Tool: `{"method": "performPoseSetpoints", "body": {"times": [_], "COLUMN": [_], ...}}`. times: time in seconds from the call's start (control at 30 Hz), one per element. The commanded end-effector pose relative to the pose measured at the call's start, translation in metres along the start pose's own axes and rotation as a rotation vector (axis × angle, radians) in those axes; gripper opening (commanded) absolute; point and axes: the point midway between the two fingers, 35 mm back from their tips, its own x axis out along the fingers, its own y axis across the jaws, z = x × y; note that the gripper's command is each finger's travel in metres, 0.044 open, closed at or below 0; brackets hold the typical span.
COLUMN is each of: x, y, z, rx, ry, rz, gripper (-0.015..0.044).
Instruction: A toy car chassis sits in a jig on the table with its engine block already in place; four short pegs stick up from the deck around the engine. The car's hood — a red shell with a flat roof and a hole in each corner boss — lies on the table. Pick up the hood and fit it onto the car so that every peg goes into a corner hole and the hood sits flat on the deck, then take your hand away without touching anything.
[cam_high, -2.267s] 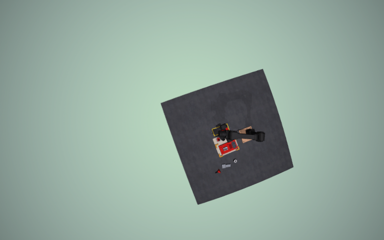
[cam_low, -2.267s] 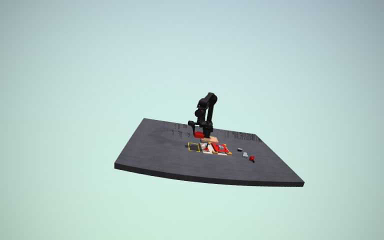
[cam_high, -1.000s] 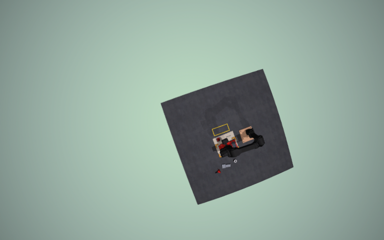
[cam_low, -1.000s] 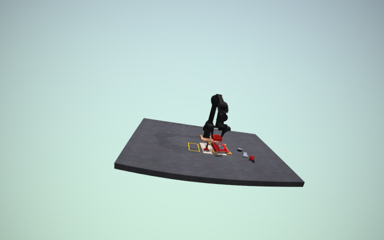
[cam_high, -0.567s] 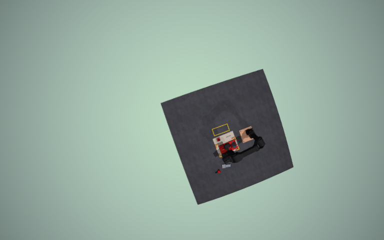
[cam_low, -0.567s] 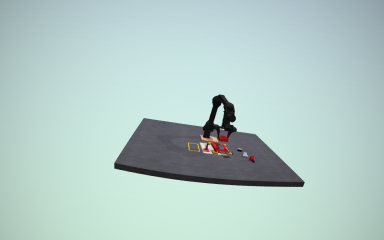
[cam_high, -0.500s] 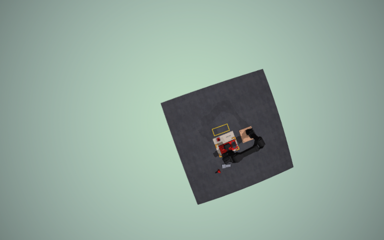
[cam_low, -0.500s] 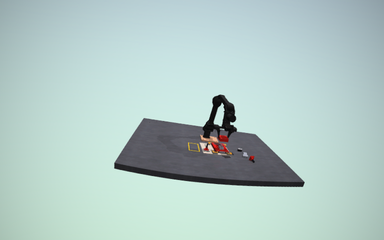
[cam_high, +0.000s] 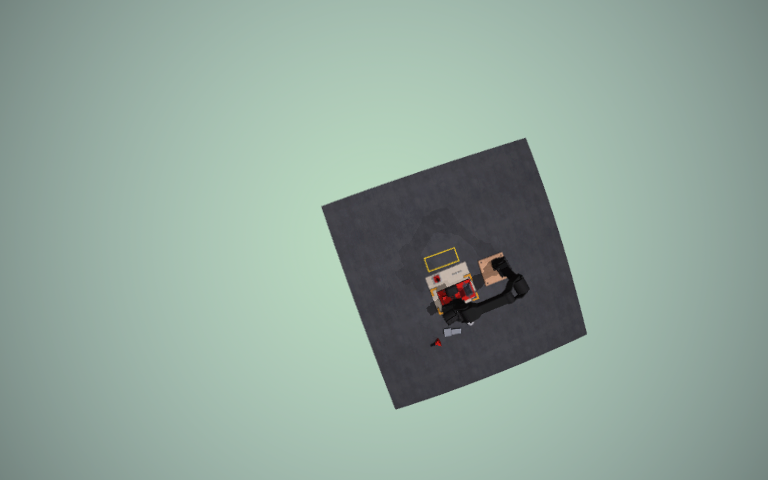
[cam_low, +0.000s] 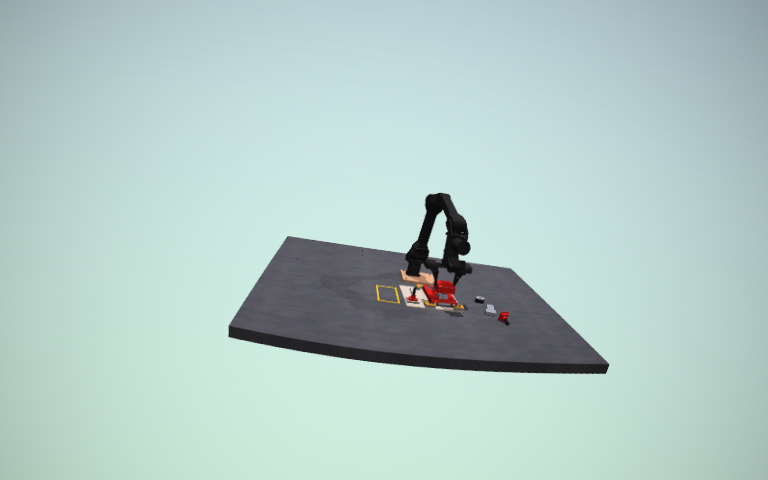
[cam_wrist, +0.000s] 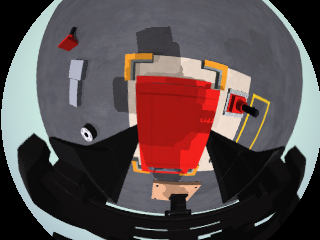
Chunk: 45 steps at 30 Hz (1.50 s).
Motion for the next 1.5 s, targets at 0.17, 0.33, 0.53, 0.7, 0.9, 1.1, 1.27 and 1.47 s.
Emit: {"method": "performPoseSetpoints", "body": {"times": [0.17,0.33,0.53,0.7,0.9,1.1,1.27,1.47], "x": [0.0093,0.0093,0.0093,0.0093,0.0094,0.0109,0.0126,0.0147], "y": [-0.0001,-0.0001,-0.0001,-0.0001,-0.0001,-0.0001,-0.0001,-0.0001], "z": [-0.0021,-0.0021,-0.0021,-0.0021,-0.0021,-0.0021,-0.0021,-0.0021], "rx": [0.004,0.004,0.004,0.004,0.004,0.004,0.004,0.004], "ry": [0.008,0.008,0.008,0.008,0.008,0.008,0.008,0.008], "rz": [0.001,0.001,0.001,0.001,0.001,0.001,0.001,0.001], "gripper": [0.0,0.0,0.0,0.0,0.0,0.0,0.0,0.0]}}
